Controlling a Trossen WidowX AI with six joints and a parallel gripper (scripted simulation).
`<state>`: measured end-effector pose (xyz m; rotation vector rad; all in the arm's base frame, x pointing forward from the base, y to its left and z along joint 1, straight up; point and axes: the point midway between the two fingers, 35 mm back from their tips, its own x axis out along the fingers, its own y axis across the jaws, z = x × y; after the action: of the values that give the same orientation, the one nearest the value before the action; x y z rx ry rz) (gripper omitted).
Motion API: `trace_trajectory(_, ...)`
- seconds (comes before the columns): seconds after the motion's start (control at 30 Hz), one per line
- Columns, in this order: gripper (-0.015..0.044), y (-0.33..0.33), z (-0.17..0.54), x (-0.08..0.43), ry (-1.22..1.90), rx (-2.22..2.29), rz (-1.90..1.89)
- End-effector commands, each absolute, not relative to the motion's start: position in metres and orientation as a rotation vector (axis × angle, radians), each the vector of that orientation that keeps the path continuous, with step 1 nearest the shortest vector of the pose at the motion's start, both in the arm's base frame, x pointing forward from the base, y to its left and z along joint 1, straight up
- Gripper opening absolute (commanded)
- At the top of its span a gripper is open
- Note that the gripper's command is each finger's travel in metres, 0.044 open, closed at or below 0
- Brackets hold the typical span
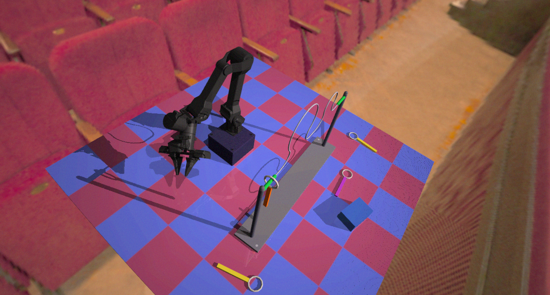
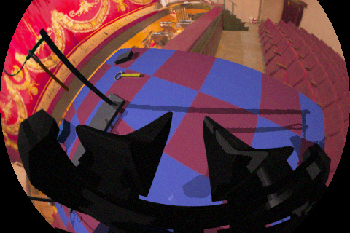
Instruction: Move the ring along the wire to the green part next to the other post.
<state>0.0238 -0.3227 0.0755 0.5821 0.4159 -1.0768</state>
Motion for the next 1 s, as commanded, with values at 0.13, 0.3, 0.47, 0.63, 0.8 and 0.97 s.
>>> trace_trajectory(0.13,0.0160,-0.337,0.064,0.103,0.296,0.420,-0.799)
trace_trajectory(0.3,0.0160,-0.328,0.060,0.149,0.226,0.325,-0.627)
trace_trajectory(0.47,0.0160,-0.305,0.058,0.190,0.157,0.235,-0.450)
trace_trajectory(0.63,0.0160,-0.271,0.055,0.225,0.092,0.151,-0.267)
trace_trajectory(0.8,0.0160,-0.259,0.054,0.234,0.074,0.127,-0.213)
trace_trajectory(0.97,0.0160,-0.259,0.054,0.234,0.074,0.127,-0.213)
